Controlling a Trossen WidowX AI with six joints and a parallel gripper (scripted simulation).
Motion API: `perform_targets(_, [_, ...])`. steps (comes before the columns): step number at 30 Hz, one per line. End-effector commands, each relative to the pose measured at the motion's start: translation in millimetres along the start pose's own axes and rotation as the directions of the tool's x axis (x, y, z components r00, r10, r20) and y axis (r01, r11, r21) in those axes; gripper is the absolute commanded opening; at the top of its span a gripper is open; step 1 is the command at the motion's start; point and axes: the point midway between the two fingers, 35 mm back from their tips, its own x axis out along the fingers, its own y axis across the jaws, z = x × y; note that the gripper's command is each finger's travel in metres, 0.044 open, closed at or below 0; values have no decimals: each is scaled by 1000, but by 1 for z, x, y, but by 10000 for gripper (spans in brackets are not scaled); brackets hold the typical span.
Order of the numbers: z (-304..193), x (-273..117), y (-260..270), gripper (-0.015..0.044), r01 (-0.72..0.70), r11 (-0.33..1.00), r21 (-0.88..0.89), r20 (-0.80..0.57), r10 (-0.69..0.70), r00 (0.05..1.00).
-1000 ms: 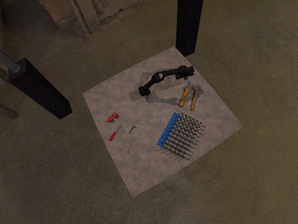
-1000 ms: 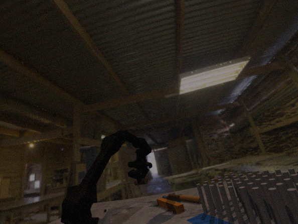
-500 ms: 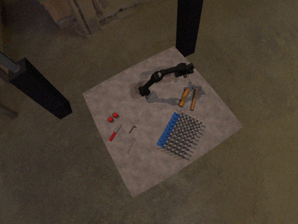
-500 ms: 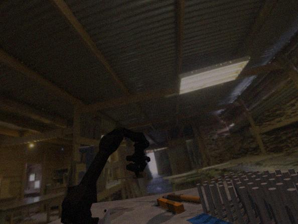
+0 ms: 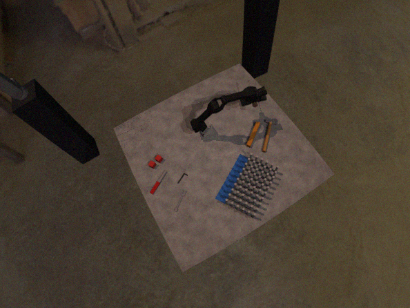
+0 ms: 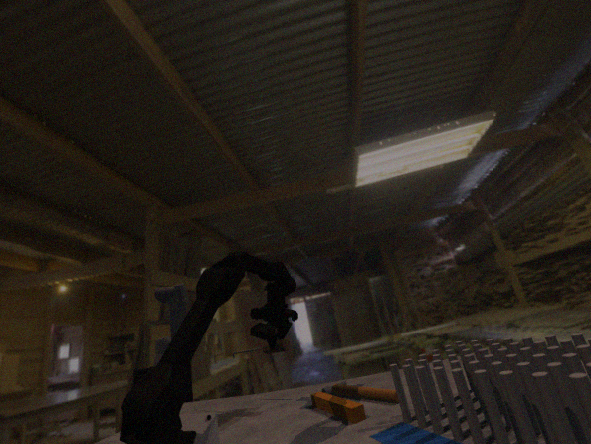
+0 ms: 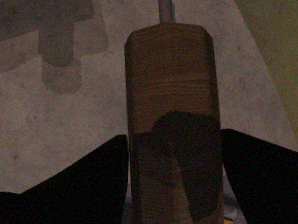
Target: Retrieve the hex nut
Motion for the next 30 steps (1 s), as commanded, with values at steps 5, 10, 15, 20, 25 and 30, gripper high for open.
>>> perform_targets(5, [-5,-16,-2,0,31,999,31,-2,-31,1000])
perform_targets(10, [-31,-45,0,0,83,988,127,-42,-78,996])
perform_targets(15, [-58,-73,6,0,137,965,223,-86,-120,989])
perform_targets(20, [-86,-100,15,0,192,929,317,-134,-157,978])
perform_targets(25, [-113,-125,27,0,249,879,407,-183,-189,965])
perform_targets(30, [-140,-149,43,0,306,815,491,-235,-214,948])
